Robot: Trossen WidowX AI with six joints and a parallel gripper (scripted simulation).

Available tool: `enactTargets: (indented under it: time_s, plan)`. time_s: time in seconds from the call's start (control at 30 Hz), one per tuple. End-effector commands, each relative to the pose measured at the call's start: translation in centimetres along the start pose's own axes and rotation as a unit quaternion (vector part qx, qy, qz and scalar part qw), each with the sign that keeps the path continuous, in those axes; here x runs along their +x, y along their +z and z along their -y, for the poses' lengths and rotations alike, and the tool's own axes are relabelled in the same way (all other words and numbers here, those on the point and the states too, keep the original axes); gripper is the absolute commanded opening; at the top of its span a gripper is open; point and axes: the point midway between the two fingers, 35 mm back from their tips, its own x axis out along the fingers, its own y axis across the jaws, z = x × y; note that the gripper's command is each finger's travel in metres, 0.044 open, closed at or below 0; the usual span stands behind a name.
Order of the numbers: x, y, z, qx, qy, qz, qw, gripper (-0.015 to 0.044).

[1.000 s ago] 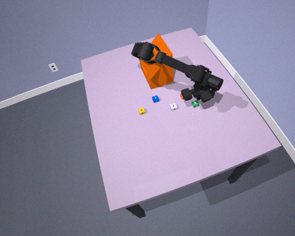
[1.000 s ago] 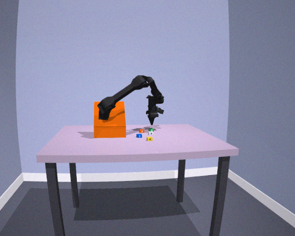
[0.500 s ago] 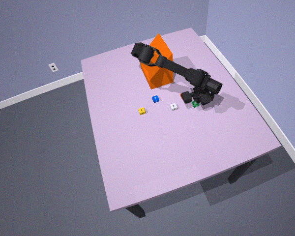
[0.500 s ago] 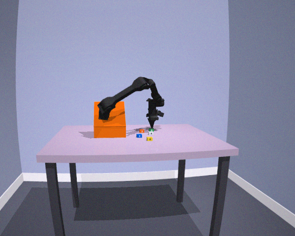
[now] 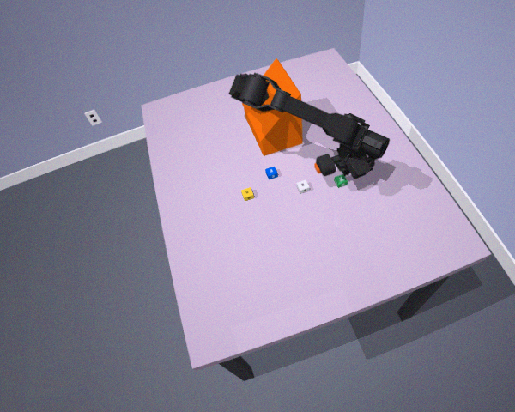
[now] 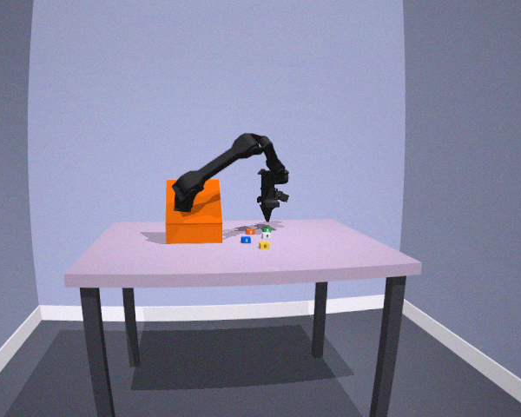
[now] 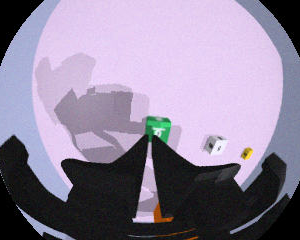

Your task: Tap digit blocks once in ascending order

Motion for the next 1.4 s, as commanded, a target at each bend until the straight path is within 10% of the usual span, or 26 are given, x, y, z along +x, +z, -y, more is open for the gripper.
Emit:
enactTargets:
  time_s: [0.0,0.13,0.63,1.03,1.37]
  plan:
    - [-1.6,0.3,0.0,0.005,0.003,-0.002,1.0,0.002]
    - [-8.1,0.2,0.1,0.005,0.004,-0.002,1.0,0.002]
    - [-8.7,-0.5,7.8,0.004,0.003,-0.002,1.0,0.002]
    - [-7.9,-2.5,13.7,0.003,0.0,-0.003,1.0,0.002]
    - [-0.1,-2.7,13.8,0.003,-0.002,-0.003,1.0,0.002]
